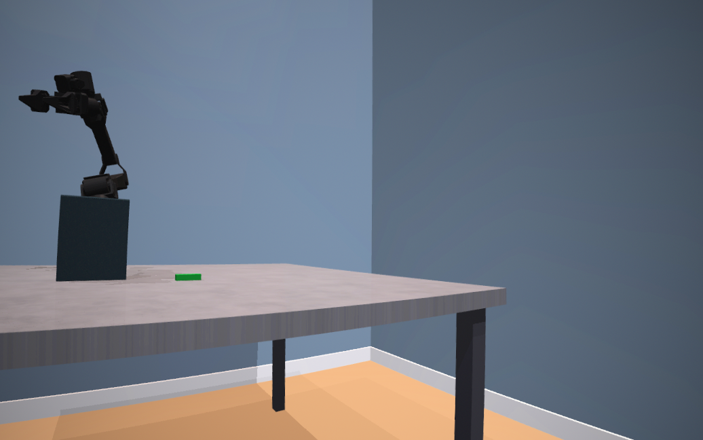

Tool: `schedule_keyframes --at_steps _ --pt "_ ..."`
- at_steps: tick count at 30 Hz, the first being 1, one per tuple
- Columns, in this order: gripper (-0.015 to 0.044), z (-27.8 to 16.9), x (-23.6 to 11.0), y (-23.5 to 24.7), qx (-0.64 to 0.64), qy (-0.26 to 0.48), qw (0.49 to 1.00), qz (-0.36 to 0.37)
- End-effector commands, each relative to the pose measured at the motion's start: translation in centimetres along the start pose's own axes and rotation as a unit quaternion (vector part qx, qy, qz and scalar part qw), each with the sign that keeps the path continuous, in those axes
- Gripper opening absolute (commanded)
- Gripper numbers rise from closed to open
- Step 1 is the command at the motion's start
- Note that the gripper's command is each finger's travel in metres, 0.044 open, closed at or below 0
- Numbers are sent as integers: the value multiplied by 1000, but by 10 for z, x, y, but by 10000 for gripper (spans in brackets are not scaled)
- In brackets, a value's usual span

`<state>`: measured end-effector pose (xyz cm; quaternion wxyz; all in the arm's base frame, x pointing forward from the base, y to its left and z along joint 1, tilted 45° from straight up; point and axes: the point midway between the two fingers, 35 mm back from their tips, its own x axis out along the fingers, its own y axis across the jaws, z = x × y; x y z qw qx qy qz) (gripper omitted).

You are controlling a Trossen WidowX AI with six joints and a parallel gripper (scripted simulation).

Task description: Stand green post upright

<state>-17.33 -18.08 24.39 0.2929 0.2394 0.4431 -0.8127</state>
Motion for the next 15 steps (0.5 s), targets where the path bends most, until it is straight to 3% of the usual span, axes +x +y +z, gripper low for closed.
schedule_keyframes --at_steps 1,6,15 --pt "374 1 0 1 -2 0 1000 2" --pt "243 16 9 46 -57 -8 995 76" --pt "233 28 9 161 -205 -10 949 240"
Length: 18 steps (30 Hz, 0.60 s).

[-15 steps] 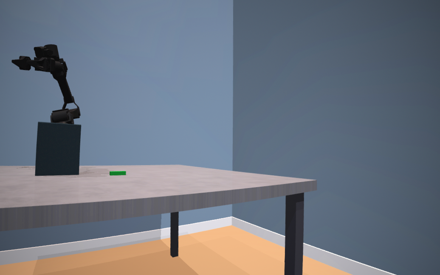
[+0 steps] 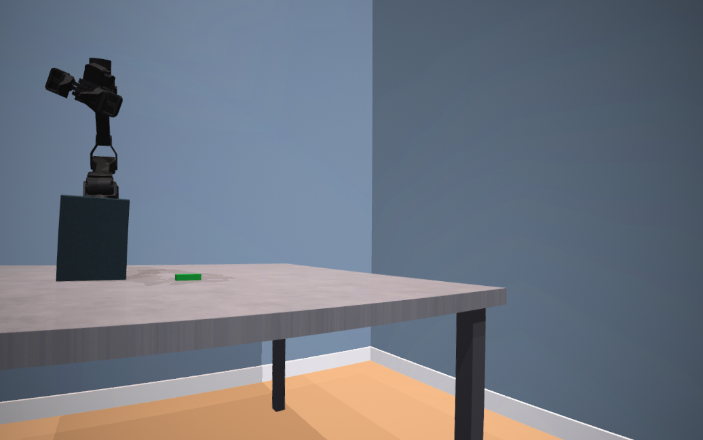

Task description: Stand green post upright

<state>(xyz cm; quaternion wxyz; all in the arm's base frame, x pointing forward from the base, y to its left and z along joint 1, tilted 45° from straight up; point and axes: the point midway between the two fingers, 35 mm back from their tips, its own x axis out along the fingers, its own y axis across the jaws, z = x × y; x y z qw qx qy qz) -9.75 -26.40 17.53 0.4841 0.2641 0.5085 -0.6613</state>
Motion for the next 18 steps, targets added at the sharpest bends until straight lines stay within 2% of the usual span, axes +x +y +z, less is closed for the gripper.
schedule_keyframes --at_steps 1,9,18 --pt "233 14 14 44 -72 4 995 69" --pt "233 16 37 167 -257 35 938 232" --pt "233 -36 39 293 -428 91 813 384"
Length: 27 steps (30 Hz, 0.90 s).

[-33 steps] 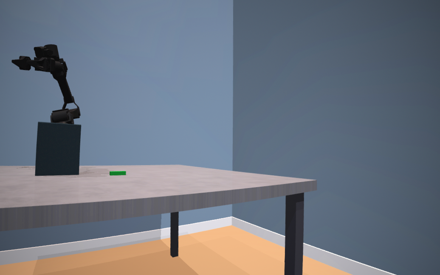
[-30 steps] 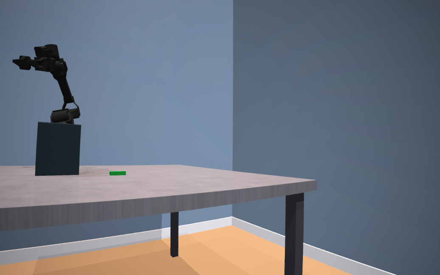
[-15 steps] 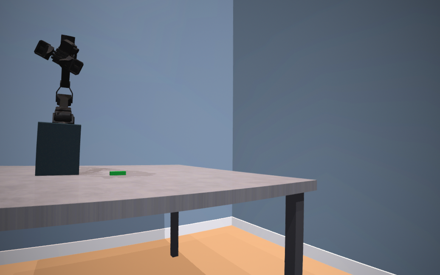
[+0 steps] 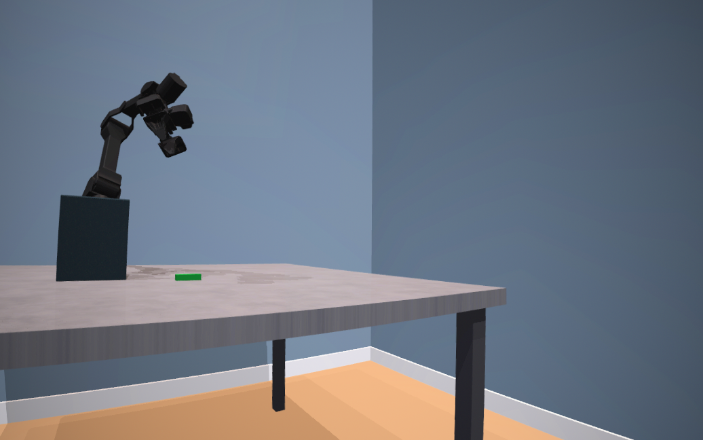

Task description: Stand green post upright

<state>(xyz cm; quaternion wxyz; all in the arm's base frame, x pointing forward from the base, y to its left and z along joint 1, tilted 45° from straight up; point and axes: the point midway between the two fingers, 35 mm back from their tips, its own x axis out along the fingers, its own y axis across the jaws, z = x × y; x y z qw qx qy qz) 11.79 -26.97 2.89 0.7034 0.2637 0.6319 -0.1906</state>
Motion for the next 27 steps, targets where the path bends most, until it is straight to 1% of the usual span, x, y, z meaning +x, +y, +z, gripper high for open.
schedule_keyframes --at_steps 1,7,11,14,21,22,27 --pt "233 13 36 43 -75 27 994 76" --pt "233 12 87 115 -172 77 963 190" --pt "233 -1 118 161 -224 114 932 261" --pt "233 -13 133 185 -247 136 912 298" --pt "233 -19 140 194 -253 143 905 310" --pt "233 -21 148 199 -253 143 906 309" --pt "233 -56 212 241 -252 147 906 307"
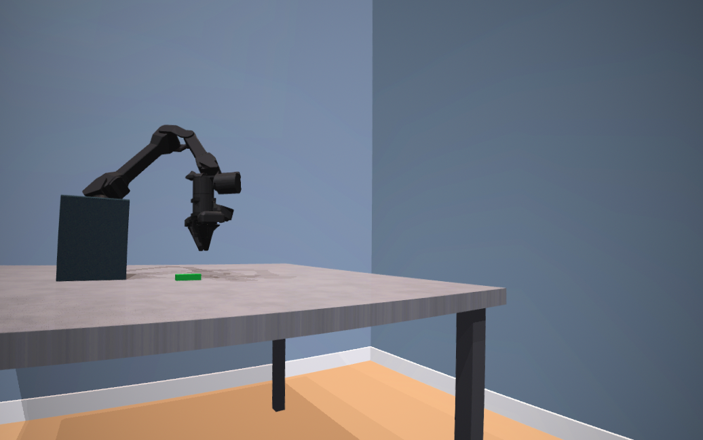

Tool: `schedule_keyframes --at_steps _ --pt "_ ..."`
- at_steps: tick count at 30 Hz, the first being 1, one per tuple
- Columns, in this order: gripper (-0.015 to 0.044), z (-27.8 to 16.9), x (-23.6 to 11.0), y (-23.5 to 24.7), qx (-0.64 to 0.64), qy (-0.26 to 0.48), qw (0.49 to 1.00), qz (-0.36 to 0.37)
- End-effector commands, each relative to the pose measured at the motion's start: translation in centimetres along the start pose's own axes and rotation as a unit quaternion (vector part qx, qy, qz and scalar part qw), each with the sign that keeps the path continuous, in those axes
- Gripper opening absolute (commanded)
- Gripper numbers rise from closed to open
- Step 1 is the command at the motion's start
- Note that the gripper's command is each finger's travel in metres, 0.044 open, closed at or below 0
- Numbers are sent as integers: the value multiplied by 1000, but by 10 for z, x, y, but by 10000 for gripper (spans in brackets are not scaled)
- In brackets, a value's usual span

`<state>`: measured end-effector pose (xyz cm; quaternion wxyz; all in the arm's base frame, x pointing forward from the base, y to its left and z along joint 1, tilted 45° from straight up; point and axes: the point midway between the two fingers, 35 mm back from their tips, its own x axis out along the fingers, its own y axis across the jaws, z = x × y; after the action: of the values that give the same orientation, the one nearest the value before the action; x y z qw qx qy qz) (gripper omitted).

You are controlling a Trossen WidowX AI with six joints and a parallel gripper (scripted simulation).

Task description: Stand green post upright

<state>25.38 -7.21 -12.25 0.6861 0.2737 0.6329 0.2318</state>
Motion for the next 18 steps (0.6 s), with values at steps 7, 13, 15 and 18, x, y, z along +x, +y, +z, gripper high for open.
schedule_keyframes --at_steps 7,13,15,18 --pt "233 -16 72 12 5 14 1000 19" --pt "75 -16 72 12 5 14 1000 19" --pt "23 -16 72 12 5 14 1000 19" --pt "23 -16 72 12 5 14 1000 19"
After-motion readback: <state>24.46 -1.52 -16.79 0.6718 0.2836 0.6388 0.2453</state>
